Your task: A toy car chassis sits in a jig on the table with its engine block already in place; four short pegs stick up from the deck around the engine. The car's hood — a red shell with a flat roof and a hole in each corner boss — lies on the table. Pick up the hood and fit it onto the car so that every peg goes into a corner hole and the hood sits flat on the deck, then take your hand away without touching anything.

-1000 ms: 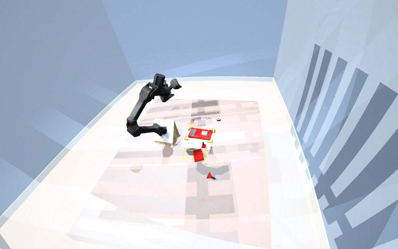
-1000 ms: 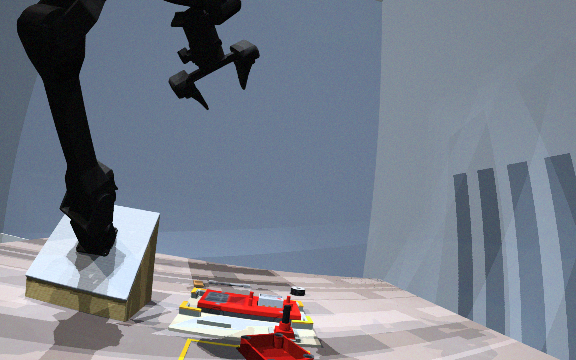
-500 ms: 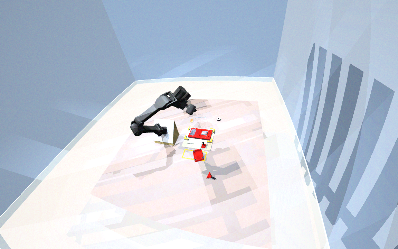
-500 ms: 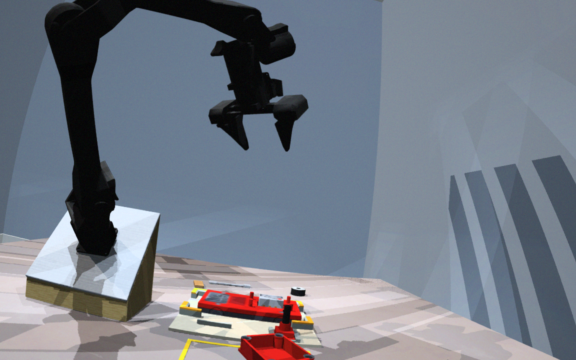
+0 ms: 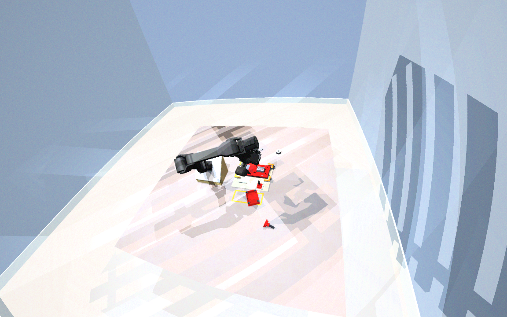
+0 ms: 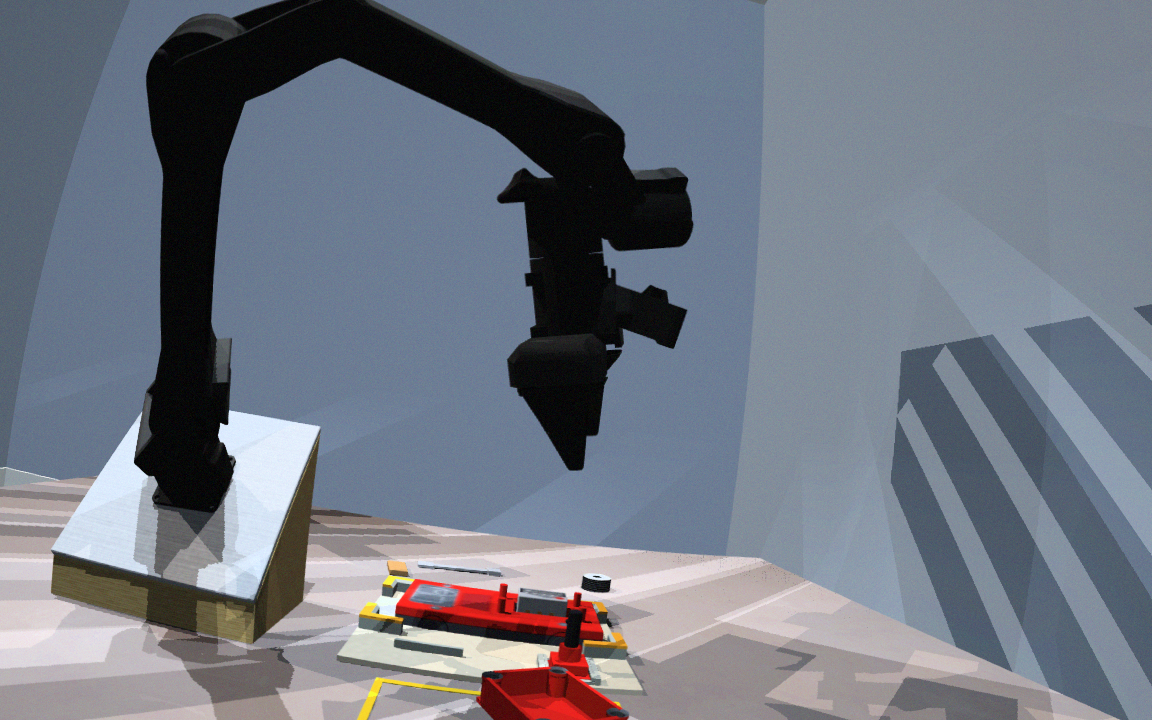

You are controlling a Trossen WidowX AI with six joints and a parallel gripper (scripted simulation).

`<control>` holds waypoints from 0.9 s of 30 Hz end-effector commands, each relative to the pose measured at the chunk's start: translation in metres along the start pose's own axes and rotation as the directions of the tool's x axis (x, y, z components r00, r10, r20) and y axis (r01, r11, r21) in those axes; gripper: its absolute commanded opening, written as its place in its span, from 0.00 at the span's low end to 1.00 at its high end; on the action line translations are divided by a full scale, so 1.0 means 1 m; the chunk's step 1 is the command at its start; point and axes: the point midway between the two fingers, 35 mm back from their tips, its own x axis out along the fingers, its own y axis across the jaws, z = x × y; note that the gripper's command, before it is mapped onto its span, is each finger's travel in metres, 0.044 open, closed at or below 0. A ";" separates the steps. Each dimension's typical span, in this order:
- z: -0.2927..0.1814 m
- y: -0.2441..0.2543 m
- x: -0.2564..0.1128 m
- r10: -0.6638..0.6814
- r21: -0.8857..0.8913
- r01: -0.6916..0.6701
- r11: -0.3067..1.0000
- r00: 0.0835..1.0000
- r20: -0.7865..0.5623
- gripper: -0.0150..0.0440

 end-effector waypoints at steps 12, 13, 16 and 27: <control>0.006 -0.109 0.074 -0.302 0.737 0.325 0.593 0.938 -0.171 1.00; 0.006 -0.109 0.074 -0.302 0.737 0.325 0.593 0.938 -0.171 1.00; 0.006 -0.109 0.075 -0.302 0.737 0.325 0.593 0.938 -0.171 1.00; 0.005 -0.111 0.081 -0.301 0.737 0.324 0.593 0.938 -0.171 1.00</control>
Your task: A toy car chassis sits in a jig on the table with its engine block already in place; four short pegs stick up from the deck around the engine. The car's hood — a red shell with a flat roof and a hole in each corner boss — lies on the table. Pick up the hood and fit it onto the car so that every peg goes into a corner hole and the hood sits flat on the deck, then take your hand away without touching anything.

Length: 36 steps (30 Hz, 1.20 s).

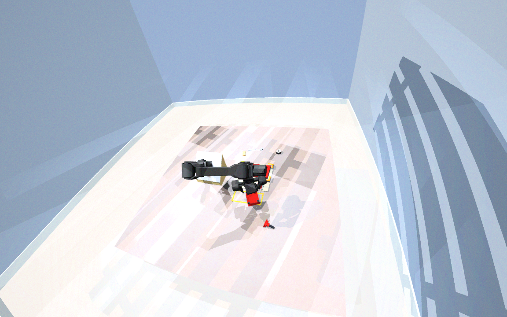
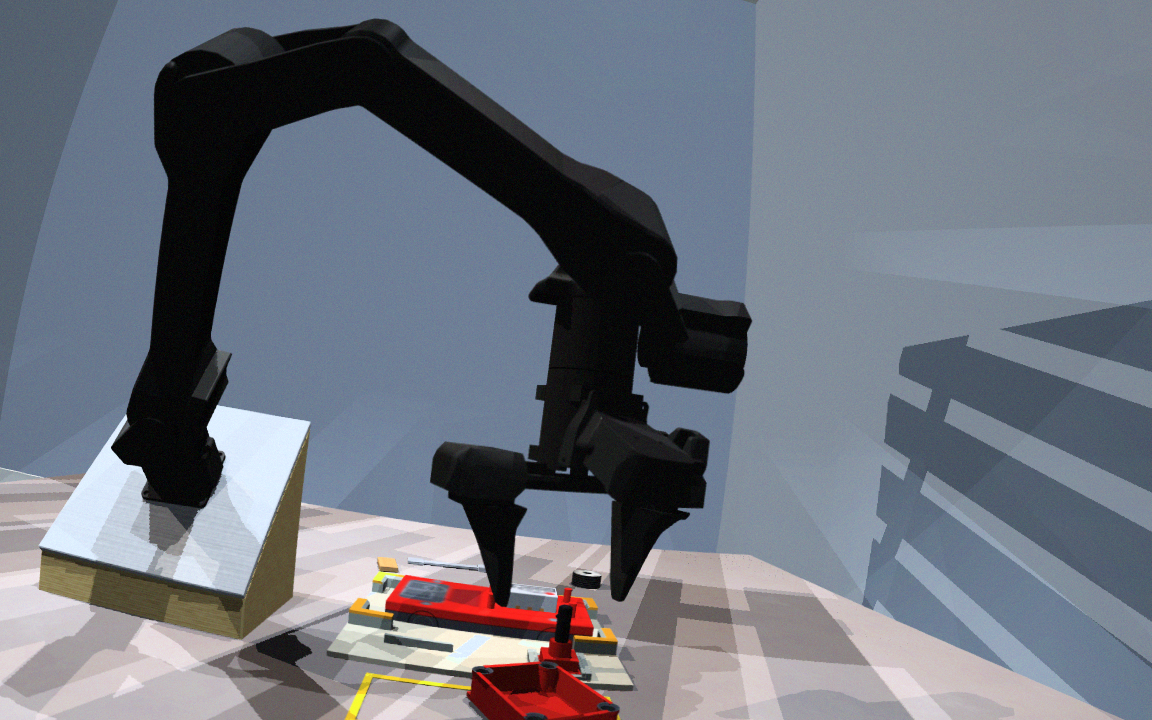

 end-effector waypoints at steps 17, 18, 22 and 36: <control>-0.001 -0.001 0.016 -0.009 -0.006 0.009 1.000 1.000 0.001 1.00; -0.001 -0.001 0.017 -0.009 -0.006 0.009 1.000 1.000 0.001 1.00; -0.001 -0.001 0.020 -0.009 -0.006 0.009 1.000 1.000 0.001 1.00; -0.002 -0.001 0.029 -0.009 -0.006 0.009 1.000 1.000 0.001 1.00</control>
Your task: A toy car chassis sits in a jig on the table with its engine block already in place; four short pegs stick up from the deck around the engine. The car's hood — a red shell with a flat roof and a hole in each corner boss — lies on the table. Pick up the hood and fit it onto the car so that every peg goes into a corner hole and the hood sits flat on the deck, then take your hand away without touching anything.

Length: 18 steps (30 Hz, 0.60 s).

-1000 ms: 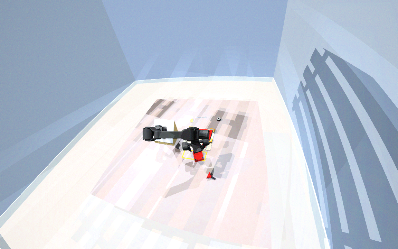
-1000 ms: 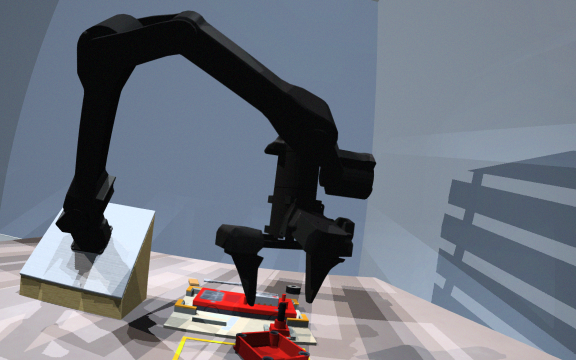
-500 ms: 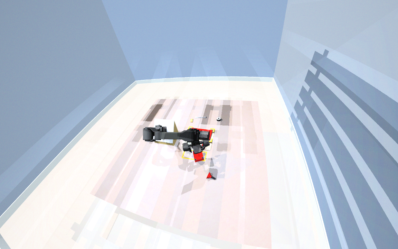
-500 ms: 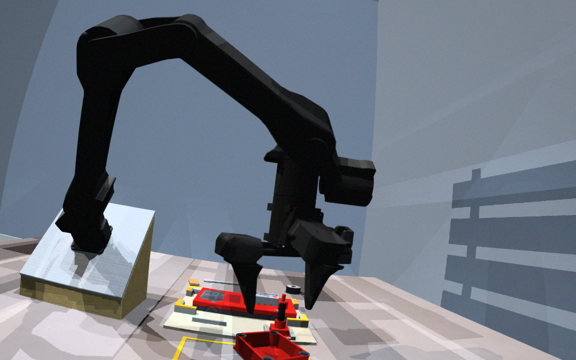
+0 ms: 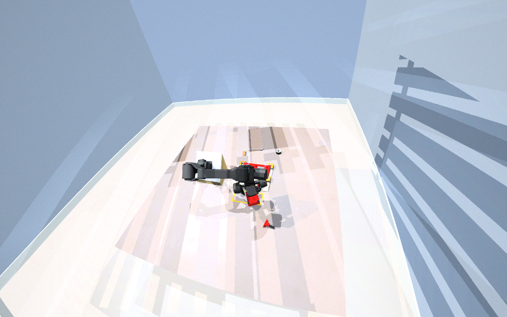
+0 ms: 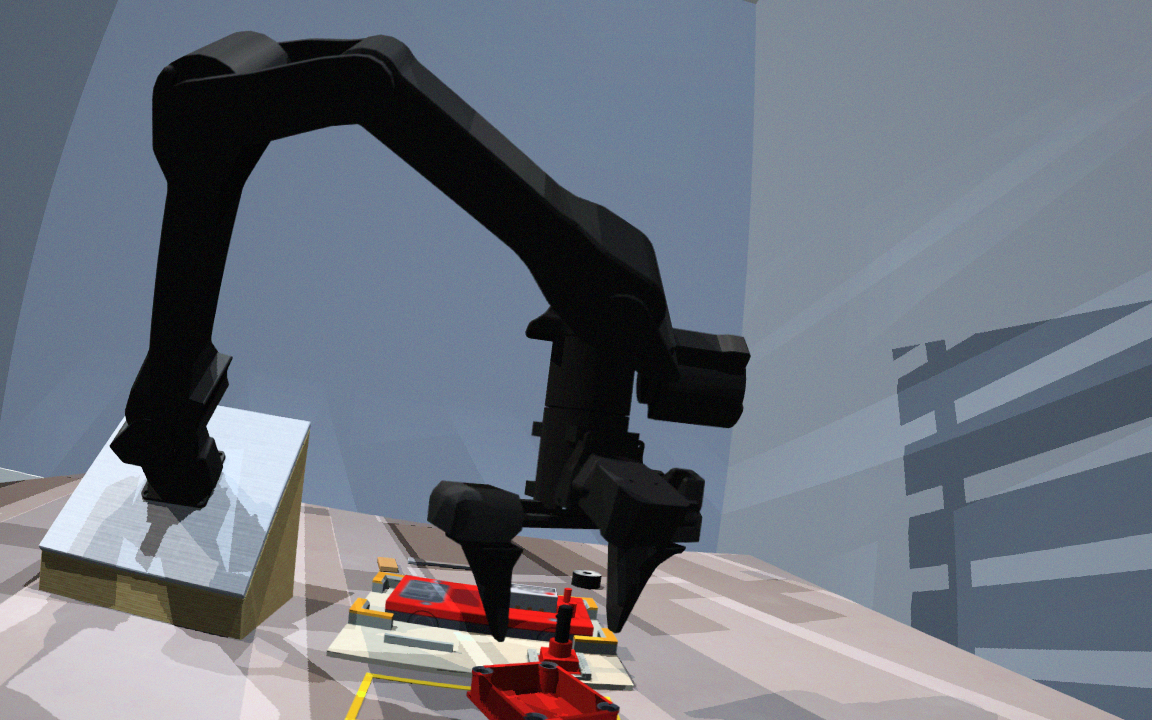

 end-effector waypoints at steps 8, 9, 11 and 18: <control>-0.002 -0.002 0.010 -0.011 -0.008 0.011 1.000 1.000 0.001 1.00; -0.002 -0.002 0.011 -0.011 -0.008 0.011 1.000 1.000 0.001 1.00; -0.002 -0.002 0.012 -0.011 -0.008 0.011 1.000 1.000 0.001 1.00; -0.003 -0.003 0.017 -0.011 -0.008 0.011 1.000 1.000 0.001 1.00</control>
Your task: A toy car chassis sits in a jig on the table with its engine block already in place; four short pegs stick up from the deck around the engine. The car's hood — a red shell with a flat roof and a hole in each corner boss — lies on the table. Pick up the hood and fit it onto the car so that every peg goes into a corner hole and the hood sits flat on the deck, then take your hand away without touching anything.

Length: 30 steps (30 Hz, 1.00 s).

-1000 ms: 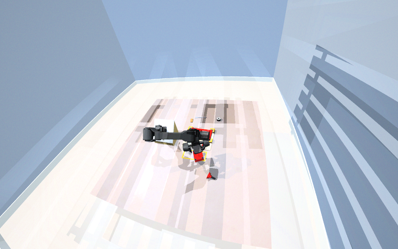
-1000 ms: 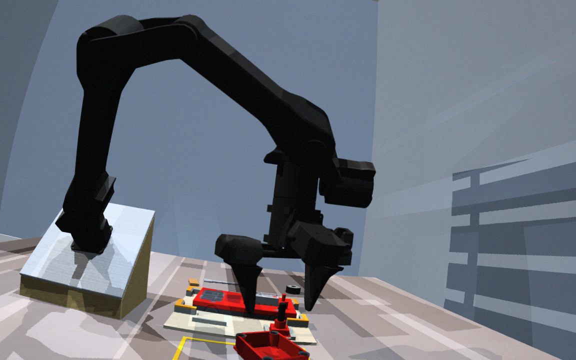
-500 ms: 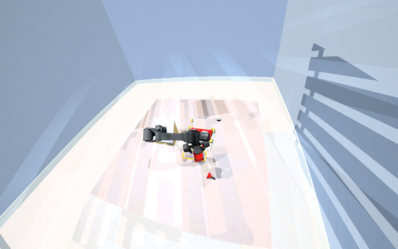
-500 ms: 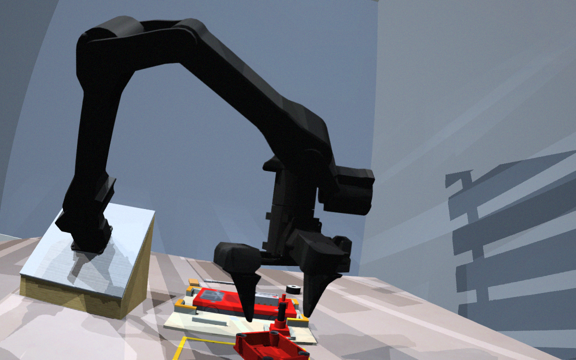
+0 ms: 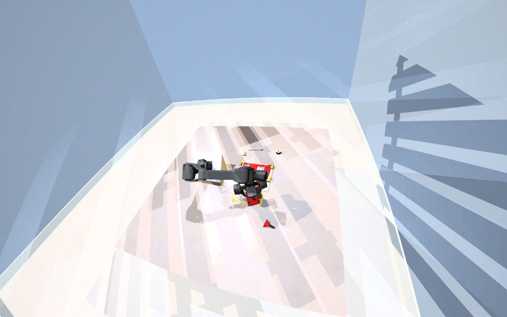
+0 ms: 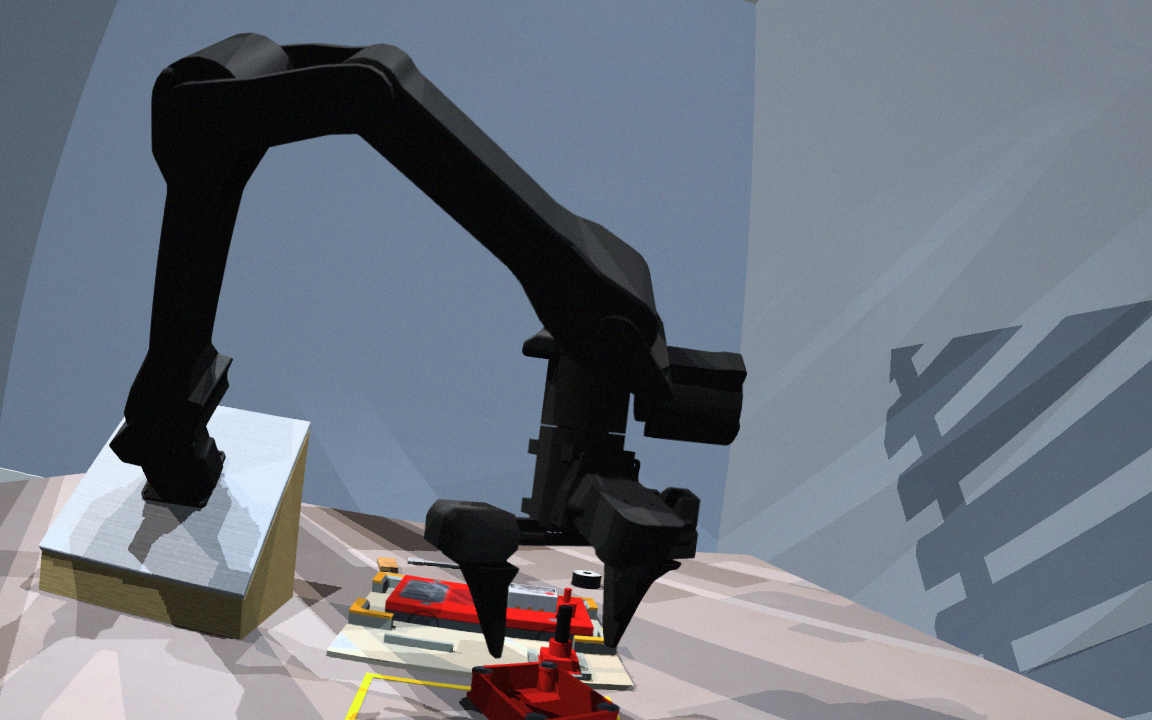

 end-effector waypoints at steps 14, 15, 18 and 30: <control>-0.002 -0.003 0.014 -0.011 -0.008 0.011 1.000 1.000 0.001 1.00; -0.003 -0.003 0.015 -0.011 -0.008 0.011 1.000 1.000 0.001 1.00; -0.003 -0.004 0.017 -0.011 -0.008 0.011 1.000 1.000 0.002 1.00; -0.003 -0.004 0.021 -0.012 -0.008 0.012 1.000 1.000 0.002 1.00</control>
